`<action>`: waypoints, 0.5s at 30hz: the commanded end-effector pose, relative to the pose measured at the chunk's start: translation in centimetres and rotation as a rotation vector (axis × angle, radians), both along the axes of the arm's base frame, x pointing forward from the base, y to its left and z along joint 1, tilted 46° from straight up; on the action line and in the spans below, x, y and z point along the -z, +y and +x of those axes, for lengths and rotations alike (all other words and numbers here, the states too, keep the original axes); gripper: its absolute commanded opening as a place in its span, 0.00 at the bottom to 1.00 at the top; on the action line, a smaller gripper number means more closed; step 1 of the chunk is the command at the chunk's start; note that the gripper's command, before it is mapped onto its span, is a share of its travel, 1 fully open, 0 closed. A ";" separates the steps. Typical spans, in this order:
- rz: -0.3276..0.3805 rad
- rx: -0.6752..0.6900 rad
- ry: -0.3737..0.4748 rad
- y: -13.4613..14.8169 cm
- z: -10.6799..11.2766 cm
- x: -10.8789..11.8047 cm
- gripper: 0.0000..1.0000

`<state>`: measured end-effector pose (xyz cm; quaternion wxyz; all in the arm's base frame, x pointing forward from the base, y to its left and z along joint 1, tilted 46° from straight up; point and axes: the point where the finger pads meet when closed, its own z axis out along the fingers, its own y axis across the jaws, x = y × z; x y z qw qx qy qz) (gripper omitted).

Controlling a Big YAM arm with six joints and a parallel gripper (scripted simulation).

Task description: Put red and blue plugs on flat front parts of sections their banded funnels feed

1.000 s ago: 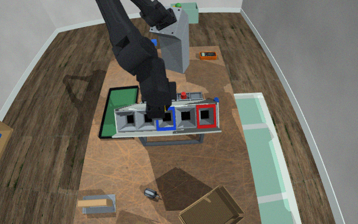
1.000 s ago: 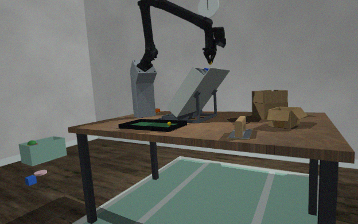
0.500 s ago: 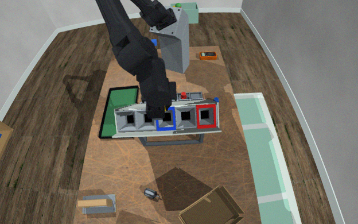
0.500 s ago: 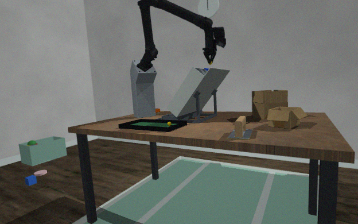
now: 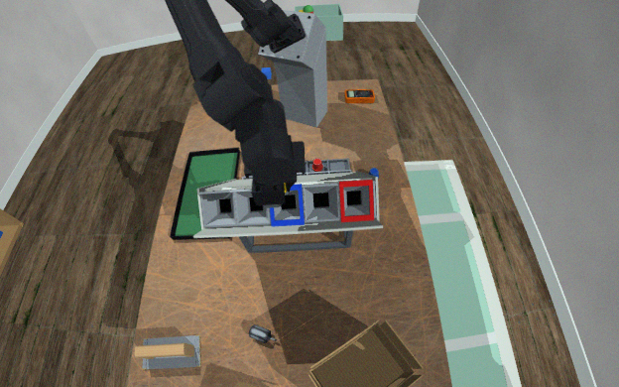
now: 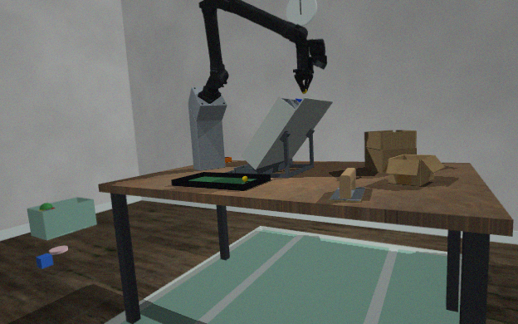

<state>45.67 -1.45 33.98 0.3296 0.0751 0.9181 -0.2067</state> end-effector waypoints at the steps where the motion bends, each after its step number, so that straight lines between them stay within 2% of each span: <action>1: -0.005 0.003 0.000 -0.5 1.0 0.1 0.00; 4: -0.007 0.002 0.017 -0.6 0.9 1.1 0.00; 15: -0.008 0.003 0.017 -1.6 2.3 2.7 0.00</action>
